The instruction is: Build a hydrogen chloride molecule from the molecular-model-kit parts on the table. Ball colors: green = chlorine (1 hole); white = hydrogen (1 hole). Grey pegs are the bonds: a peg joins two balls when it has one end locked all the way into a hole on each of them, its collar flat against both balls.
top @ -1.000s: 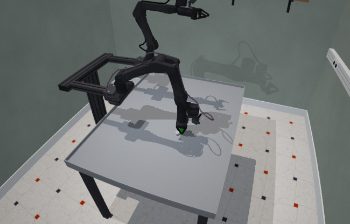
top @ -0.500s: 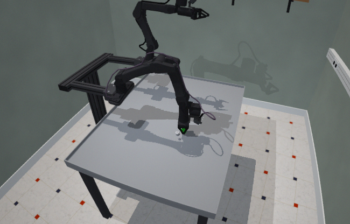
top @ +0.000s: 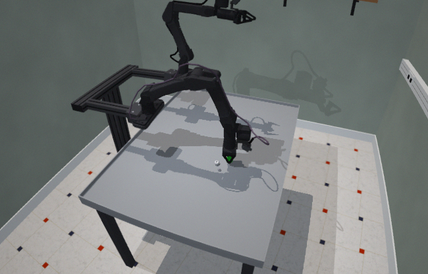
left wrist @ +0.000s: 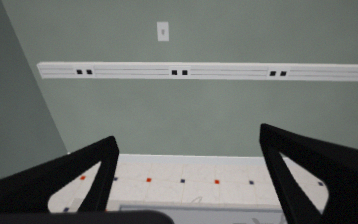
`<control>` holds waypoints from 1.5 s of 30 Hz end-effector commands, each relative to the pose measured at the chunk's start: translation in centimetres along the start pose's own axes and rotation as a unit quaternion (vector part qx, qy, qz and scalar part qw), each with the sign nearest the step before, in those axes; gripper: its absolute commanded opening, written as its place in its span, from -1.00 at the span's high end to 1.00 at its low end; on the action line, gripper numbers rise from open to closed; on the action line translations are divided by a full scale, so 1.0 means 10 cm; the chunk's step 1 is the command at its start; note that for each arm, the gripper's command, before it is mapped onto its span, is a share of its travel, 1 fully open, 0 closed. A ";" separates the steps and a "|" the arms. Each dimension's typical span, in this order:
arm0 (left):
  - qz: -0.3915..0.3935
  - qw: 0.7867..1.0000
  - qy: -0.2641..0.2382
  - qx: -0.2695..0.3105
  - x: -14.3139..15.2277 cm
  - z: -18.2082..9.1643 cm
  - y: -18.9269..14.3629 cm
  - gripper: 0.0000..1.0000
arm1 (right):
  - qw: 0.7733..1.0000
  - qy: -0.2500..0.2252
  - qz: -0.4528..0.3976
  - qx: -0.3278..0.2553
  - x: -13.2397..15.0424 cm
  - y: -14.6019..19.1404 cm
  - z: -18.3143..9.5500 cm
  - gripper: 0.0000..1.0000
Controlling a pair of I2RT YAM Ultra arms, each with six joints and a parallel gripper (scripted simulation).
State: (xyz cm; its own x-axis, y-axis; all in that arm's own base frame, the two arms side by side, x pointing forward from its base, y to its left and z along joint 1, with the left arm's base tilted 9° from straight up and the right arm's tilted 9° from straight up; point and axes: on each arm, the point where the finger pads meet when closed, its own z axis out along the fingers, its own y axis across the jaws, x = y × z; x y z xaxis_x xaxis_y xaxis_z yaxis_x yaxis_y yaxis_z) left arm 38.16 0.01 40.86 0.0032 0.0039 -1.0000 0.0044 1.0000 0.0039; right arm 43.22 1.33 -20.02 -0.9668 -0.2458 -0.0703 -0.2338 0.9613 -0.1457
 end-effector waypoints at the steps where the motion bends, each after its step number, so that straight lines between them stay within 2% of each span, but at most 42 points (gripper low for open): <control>1: 0.004 1.000 -0.004 0.009 -0.06 -0.09 -0.03 -1.00 | 1.000 -0.006 -0.003 0.001 -0.14 0.05 -0.08 1.00; 5: 0.004 1.000 -0.004 0.009 -0.06 -0.09 -0.03 -1.00 | 1.000 -0.002 -0.003 0.002 -0.15 0.05 -0.07 1.00; 13: 0.004 1.000 -0.004 0.009 -0.06 -0.09 -0.03 -1.00 | 1.000 -0.031 -0.001 0.005 -0.25 0.02 -0.21 1.00; 17: 0.004 1.000 -0.004 0.009 -0.06 -0.09 -0.03 -1.00 | 1.000 -0.018 -0.003 0.003 -0.12 0.05 -0.15 1.00; 21: 0.004 1.000 -0.004 0.009 -0.06 -0.09 -0.03 -1.00 | 1.000 -0.016 -0.003 0.003 -0.14 0.04 -0.17 1.00; 24: 0.004 1.000 -0.004 0.009 -0.06 -0.09 -0.03 -1.00 | 0.999 -0.033 0.013 0.009 -0.25 -0.09 -0.20 1.00; 30: 0.004 1.000 -0.004 0.009 -0.06 -0.09 -0.03 -1.00 | 0.999 -0.018 0.036 -0.001 -0.06 -0.20 -0.13 1.00; 36: 0.004 1.000 -0.004 0.009 -0.06 -0.09 -0.03 -1.00 | 0.999 -0.018 0.049 -0.001 -0.03 -0.30 -0.14 1.00; 39: 0.004 1.000 -0.004 0.009 -0.06 -0.09 -0.03 -1.00 | 0.998 -0.028 0.058 -0.001 -0.11 -0.37 -0.18 1.00; 43: 0.004 1.000 -0.004 0.009 -0.06 -0.09 -0.03 -1.00 | 0.997 -0.014 0.070 -0.002 0.05 -0.43 -0.13 1.00; 45: 0.004 1.000 -0.004 0.009 -0.06 -0.09 -0.03 -1.00 | 0.997 -0.017 0.077 -0.001 0.04 -0.48 -0.14 1.00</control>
State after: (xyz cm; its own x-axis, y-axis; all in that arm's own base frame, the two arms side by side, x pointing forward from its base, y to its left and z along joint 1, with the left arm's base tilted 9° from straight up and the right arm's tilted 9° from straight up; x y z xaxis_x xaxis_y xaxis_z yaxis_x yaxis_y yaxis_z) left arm 38.16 0.01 40.86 0.0032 0.0039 -1.0000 0.0044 1.0000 0.0039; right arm 42.95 -2.71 -19.21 -0.9888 -0.1262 -0.0790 -0.1154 0.9849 -0.1294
